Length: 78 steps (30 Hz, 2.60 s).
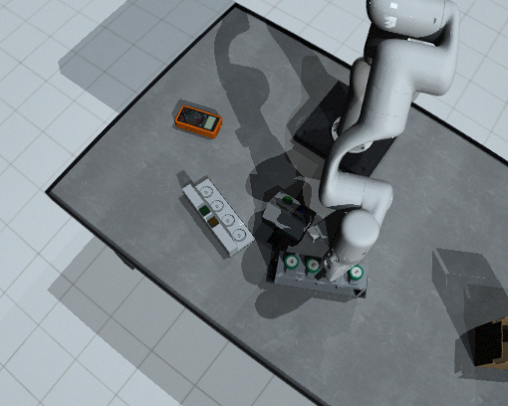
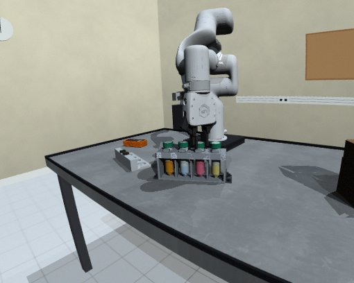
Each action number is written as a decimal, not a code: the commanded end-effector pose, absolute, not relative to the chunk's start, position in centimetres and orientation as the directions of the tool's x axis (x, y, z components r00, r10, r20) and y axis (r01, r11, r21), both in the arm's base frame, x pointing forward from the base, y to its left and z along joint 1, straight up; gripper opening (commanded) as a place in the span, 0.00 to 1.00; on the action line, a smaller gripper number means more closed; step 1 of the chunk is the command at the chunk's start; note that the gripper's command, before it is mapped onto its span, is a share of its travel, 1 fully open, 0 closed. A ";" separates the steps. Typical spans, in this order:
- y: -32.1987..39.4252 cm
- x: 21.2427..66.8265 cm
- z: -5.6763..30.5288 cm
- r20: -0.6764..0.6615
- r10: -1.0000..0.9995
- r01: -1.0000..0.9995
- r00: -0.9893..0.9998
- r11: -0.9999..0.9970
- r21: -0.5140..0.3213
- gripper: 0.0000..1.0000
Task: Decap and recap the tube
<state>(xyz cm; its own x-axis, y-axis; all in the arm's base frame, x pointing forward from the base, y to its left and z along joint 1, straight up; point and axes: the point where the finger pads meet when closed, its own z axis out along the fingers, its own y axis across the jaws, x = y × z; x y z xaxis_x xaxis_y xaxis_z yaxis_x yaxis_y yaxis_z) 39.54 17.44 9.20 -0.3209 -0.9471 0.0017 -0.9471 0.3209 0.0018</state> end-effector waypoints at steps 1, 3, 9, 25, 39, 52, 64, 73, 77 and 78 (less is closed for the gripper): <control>17.5 39.7 9.4 -0.003 -0.947 -0.947 -0.321 0.321 -0.003 0.00; 17.5 39.7 9.4 -0.003 -0.947 -0.947 -0.321 0.321 -0.003 0.00; 17.5 39.7 9.4 -0.002 -1.000 -1.000 -0.027 0.027 -0.004 0.00; 17.5 39.7 9.4 0.001 -0.782 -0.782 0.623 -0.623 -0.004 0.00; 17.5 39.7 9.4 0.003 -0.321 -0.321 0.947 -0.947 -0.003 0.00; 17.5 39.7 9.4 0.003 -0.321 -0.321 0.947 -0.947 -0.003 0.46; 17.5 39.7 9.4 0.002 -0.642 -0.642 0.766 -0.766 -0.004 0.46; 17.5 39.7 9.4 0.000 -0.888 -0.888 0.460 -0.460 -0.004 0.46; 17.5 39.7 9.4 0.000 -0.959 -0.959 0.284 -0.284 -0.004 0.46; 17.5 39.7 9.4 -0.001 -0.971 -0.971 0.238 -0.238 -0.004 0.46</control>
<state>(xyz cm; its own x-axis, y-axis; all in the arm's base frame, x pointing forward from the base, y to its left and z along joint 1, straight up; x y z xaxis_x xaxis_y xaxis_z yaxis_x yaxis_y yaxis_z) 39.55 17.44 9.25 0.4552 -0.8904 -0.0001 -0.8904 -0.4552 0.0025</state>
